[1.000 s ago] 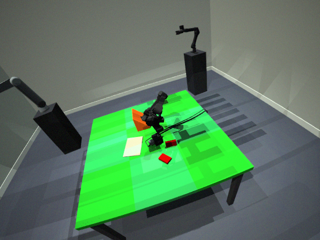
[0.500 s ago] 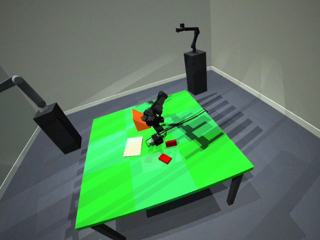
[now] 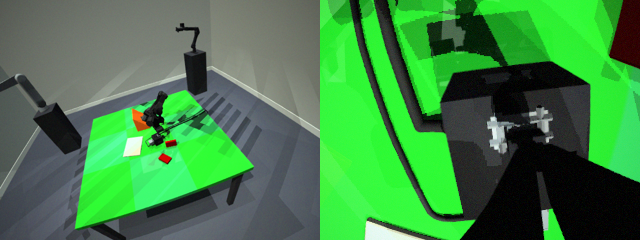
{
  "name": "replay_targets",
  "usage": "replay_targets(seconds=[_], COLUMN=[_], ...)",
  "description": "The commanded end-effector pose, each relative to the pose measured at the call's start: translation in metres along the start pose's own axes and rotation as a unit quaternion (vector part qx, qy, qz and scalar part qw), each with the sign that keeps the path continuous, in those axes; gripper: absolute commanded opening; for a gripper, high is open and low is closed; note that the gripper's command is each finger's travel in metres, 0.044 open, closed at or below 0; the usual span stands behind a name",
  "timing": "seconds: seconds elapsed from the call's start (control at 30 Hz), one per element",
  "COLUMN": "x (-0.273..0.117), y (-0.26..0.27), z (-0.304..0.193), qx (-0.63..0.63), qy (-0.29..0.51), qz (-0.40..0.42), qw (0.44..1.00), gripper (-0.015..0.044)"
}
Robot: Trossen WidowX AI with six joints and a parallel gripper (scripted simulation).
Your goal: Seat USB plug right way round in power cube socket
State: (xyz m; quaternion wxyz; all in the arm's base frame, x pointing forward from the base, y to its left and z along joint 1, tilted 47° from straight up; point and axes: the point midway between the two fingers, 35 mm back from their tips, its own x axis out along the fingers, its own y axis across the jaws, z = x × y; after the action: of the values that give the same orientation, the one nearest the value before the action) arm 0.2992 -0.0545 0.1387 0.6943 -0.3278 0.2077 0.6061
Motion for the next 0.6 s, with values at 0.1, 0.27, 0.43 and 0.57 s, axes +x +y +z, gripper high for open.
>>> replay_targets(seconds=[0.1,0.27,0.43,0.57], x=[0.0010,0.0016,0.0022,0.0026], y=[-0.0005,-0.0005,-0.0005,-0.0005], z=[0.0001,0.0001,0.0001,0.0001], qx=[0.002,0.002,0.002,0.002], qy=[-0.001,-0.001,-0.001,-0.001], qz=[-0.002,-0.002,-0.002,-0.002], qw=[1.000,1.000,1.000,1.000], gripper=[0.0000,0.0000,0.0000,0.0000])
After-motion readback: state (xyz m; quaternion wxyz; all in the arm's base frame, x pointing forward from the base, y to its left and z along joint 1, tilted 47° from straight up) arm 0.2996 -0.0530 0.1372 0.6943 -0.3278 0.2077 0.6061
